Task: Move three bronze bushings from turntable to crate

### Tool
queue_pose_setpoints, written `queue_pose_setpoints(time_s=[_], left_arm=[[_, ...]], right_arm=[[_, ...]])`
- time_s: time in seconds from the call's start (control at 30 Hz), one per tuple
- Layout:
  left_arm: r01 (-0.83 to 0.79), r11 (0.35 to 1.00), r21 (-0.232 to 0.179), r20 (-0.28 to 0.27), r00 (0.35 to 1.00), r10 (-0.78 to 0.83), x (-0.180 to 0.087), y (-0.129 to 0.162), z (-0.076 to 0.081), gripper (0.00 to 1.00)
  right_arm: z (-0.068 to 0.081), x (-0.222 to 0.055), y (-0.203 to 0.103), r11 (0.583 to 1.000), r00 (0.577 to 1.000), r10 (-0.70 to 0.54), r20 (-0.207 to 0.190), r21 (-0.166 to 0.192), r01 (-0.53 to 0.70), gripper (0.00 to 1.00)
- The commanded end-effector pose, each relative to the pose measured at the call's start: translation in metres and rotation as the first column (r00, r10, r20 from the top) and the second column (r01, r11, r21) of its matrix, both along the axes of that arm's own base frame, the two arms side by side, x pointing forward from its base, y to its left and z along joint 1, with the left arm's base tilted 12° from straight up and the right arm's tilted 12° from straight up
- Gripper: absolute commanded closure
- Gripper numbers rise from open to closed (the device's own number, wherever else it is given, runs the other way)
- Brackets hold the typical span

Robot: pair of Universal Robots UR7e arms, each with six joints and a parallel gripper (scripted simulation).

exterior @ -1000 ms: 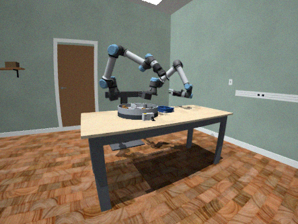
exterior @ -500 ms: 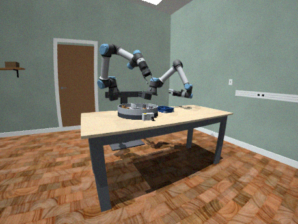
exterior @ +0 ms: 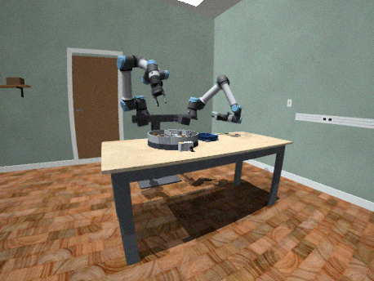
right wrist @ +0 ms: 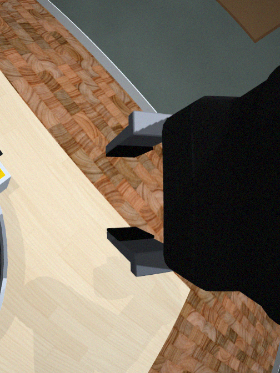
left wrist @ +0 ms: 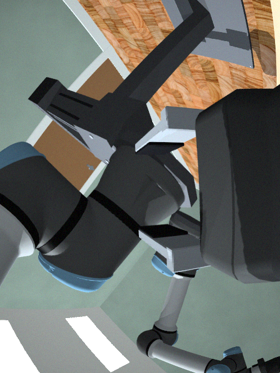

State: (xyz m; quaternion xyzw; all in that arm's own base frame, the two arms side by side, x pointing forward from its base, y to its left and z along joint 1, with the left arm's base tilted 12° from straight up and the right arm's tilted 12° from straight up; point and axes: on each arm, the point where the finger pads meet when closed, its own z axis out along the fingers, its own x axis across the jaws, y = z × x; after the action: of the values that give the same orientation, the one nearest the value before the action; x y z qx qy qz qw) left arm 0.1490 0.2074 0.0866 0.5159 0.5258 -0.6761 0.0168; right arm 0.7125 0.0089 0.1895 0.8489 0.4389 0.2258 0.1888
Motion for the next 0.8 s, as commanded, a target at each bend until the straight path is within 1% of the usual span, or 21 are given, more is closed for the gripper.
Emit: queue_pose_setpoints(time_s=[0.0,0.03,0.1,0.2,0.27,0.3,0.37,0.4,0.43,0.5,0.6,0.77], left_arm=[[0.000,1.000,0.000,0.000,1.000,0.000,0.000,0.000,0.000,0.00],[0.000,1.000,0.000,0.000,1.000,0.000,0.000,0.000,0.000,0.00],[0.000,1.000,0.000,0.000,1.000,0.000,0.000,0.000,0.000,0.00],[0.000,1.000,0.000,0.000,1.000,0.000,0.000,0.000,0.000,0.00],[0.000,1.000,0.000,0.000,1.000,0.000,0.000,0.000,0.000,0.00],[0.000,1.000,0.000,0.000,1.000,0.000,0.000,0.000,0.000,0.00],[0.000,1.000,0.000,0.000,1.000,0.000,0.000,0.000,0.000,0.00],[0.000,1.000,0.000,0.000,1.000,0.000,0.000,0.000,0.000,0.00],[0.000,1.000,0.000,0.000,1.000,0.000,0.000,0.000,0.000,0.00],[0.000,1.000,0.000,0.000,1.000,0.000,0.000,0.000,0.000,0.00],[0.000,1.000,0.000,0.000,1.000,0.000,0.000,0.000,0.000,0.00],[0.000,1.000,0.000,0.000,1.000,0.000,0.000,0.000,0.000,0.00]], right_arm=[[0.014,-0.031,-0.094,0.997,0.996,-0.083,-0.046,-0.013,0.082,0.00],[0.016,-0.035,-0.106,0.997,0.996,-0.083,-0.046,-0.013,0.082,0.00],[0.019,-0.047,-0.130,0.993,0.991,-0.120,-0.063,-0.016,0.119,0.00],[0.024,-0.064,-0.166,0.990,0.988,-0.139,-0.071,-0.017,0.138,0.00],[0.027,-0.079,-0.188,0.984,0.980,-0.176,-0.088,-0.019,0.175,0.00],[0.028,-0.085,-0.199,0.984,0.980,-0.176,-0.088,-0.019,0.175,0.00],[0.028,-0.085,-0.199,0.984,0.980,-0.176,-0.088,-0.019,0.175,0.00],[0.031,-0.101,-0.223,0.981,0.976,-0.195,-0.097,-0.020,0.194,0.00],[0.034,-0.113,-0.239,0.977,0.971,-0.214,-0.105,-0.021,0.213,0.00],[0.036,-0.129,-0.256,0.968,0.960,-0.250,-0.122,-0.022,0.250,0.00],[0.040,-0.153,-0.284,0.963,0.955,-0.268,-0.130,-0.022,0.268,0.00],[0.047,-0.202,-0.327,0.940,0.927,-0.338,-0.162,-0.021,0.340,0.00]])
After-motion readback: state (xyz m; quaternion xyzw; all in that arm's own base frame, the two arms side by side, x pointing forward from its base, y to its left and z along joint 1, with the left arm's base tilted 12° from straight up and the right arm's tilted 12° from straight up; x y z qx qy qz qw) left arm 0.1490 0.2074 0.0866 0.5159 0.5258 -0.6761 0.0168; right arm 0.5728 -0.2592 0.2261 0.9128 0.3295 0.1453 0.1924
